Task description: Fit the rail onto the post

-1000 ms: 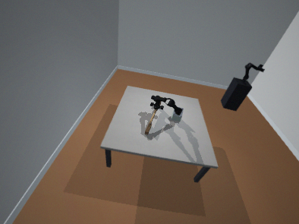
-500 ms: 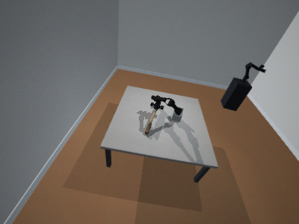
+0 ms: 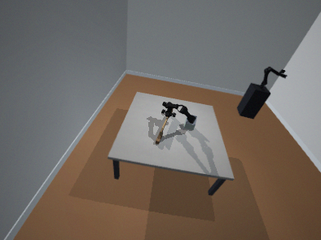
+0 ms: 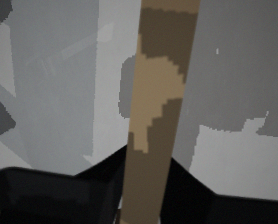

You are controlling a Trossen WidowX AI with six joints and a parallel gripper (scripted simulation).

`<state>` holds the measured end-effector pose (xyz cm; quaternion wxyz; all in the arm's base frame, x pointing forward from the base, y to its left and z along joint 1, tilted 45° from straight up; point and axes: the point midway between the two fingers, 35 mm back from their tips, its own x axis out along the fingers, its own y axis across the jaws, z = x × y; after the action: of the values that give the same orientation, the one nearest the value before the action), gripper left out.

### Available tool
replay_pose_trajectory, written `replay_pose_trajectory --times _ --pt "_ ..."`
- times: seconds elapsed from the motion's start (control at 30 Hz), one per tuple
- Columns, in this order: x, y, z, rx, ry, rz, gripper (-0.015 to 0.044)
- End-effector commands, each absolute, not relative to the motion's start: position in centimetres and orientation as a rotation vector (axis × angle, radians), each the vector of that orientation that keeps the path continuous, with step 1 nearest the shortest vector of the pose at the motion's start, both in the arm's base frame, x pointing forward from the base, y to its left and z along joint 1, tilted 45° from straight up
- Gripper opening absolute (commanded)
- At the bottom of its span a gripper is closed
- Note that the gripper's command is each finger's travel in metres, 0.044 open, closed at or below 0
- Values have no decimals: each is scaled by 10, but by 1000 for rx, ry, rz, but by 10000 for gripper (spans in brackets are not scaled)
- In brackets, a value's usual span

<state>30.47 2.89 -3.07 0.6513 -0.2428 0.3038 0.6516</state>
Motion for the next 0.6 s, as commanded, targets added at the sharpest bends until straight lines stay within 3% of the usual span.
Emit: replay_pose_trajectory --times 0.0,0.57 --pt "306 26 -30 -551 687 1474 0" --pt "306 23 -35 -551 687 1473 0"
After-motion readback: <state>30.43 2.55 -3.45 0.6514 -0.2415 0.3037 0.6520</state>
